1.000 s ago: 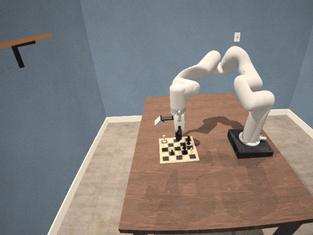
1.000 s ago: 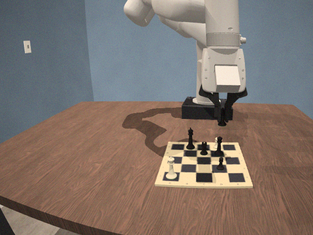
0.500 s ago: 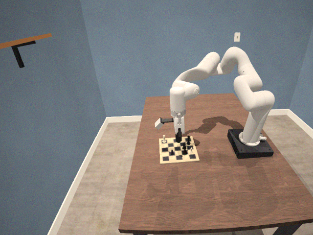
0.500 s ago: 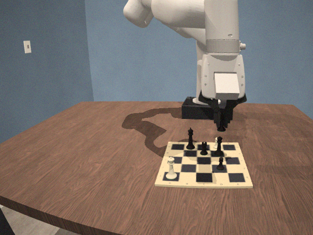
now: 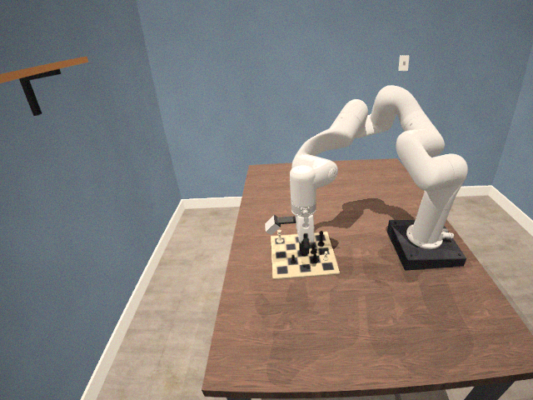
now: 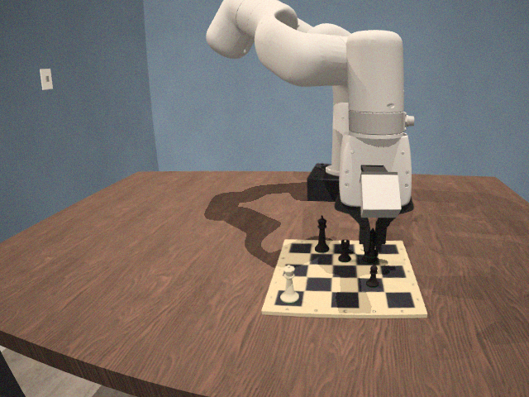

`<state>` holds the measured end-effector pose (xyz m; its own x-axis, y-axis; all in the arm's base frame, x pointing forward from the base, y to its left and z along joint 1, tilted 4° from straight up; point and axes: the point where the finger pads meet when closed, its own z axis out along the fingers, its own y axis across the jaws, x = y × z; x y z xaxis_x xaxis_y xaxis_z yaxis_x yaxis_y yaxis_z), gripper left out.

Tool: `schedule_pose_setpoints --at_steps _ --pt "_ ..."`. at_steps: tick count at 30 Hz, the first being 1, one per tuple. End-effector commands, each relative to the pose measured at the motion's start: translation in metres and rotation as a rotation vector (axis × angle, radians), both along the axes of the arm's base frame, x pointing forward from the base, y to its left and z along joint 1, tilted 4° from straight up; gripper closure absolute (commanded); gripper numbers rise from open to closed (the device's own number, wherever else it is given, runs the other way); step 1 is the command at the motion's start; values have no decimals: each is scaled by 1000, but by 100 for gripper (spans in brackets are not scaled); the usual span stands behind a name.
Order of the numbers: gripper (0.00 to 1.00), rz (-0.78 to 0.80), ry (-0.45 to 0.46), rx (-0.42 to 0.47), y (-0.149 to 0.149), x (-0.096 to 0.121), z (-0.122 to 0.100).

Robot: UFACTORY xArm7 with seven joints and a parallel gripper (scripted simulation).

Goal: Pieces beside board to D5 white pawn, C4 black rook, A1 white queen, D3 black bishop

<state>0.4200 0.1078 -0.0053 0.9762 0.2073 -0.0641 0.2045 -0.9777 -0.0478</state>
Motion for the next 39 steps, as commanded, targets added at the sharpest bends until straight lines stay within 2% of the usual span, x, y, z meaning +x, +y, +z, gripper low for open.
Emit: schedule_pose_setpoints --at_steps 1,8,39 --pt "100 0 -4 1 1 1 -13" --pt "100 0 -4 1 1 0 -23" --pt "100 0 -4 1 1 0 -23"
